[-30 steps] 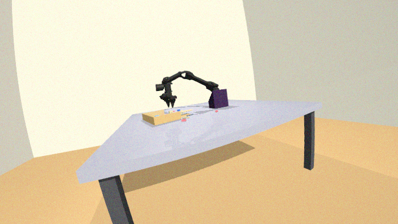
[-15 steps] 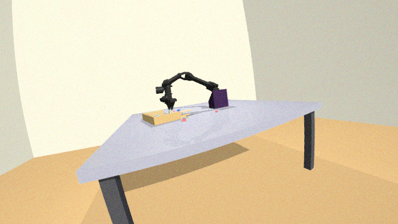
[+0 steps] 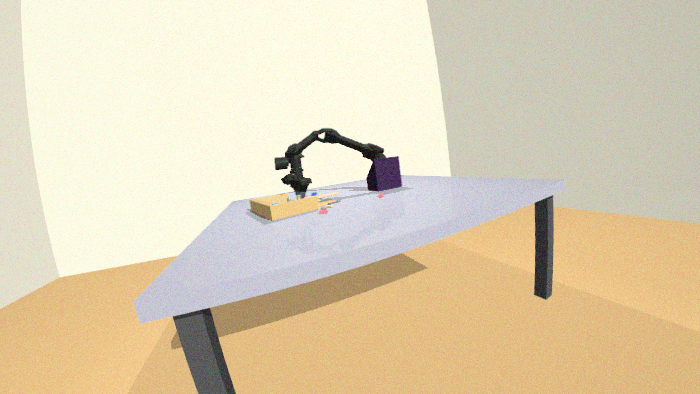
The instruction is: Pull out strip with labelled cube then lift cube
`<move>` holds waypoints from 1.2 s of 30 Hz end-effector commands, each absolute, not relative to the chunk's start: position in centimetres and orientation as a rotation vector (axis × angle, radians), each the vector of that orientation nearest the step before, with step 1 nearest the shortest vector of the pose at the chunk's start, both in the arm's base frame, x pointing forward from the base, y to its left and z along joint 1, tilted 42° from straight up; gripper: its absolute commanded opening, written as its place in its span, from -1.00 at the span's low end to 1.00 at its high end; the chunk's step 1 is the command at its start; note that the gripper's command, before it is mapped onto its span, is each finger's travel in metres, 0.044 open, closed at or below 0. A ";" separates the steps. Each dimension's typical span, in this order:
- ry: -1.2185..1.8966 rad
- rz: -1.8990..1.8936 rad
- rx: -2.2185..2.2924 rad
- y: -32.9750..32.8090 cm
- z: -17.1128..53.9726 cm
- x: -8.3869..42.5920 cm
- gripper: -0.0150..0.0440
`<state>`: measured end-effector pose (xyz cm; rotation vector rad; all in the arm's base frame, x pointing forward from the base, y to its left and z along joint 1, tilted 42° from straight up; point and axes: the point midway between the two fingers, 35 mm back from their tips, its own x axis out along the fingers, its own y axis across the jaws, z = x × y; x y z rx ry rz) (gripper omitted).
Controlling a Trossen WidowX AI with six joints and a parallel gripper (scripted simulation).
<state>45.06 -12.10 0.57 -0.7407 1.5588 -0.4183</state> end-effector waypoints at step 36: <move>1.565 -0.414 -0.749 -8.9 2.3 39.6 -0.49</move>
